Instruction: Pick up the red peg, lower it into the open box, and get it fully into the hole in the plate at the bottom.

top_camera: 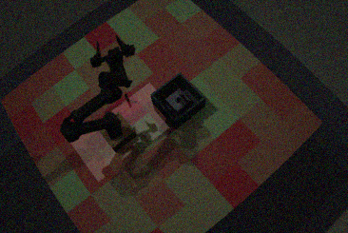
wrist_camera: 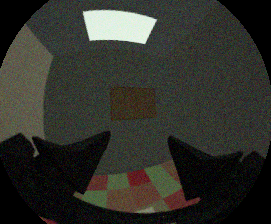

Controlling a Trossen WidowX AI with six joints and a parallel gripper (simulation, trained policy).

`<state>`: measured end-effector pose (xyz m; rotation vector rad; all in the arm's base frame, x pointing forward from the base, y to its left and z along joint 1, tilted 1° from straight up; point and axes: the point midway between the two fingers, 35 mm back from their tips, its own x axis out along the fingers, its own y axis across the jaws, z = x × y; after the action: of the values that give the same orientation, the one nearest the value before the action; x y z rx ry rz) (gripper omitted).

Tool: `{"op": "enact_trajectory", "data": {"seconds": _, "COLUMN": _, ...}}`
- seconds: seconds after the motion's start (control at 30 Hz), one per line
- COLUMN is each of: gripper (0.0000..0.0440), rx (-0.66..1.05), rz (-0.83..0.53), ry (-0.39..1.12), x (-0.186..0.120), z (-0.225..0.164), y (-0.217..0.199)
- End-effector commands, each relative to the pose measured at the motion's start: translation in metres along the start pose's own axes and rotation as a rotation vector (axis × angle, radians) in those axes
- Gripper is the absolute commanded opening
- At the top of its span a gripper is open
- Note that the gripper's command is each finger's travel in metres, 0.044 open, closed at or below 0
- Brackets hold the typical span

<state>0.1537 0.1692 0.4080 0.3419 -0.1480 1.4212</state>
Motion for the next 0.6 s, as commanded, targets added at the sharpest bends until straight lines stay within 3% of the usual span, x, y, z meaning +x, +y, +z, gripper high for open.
{"op": "enact_trajectory", "data": {"seconds": 0.0, "gripper": 0.0414, "rx": 0.026, "rz": -0.023, "ry": -0.006, "x": 0.001, "z": 0.000, "y": -0.006}}
{"op": "enact_trajectory", "data": {"seconds": 0.07, "gripper": 0.0439, "rx": 0.083, "rz": -0.061, "ry": -0.010, "x": 0.003, "z": -0.003, "y": -0.016}}
{"op": "enact_trajectory", "data": {"seconds": 0.57, "gripper": 0.0440, "rx": 0.486, "rz": -0.389, "ry": 0.019, "x": 0.009, "z": -0.041, "y": -0.083}}
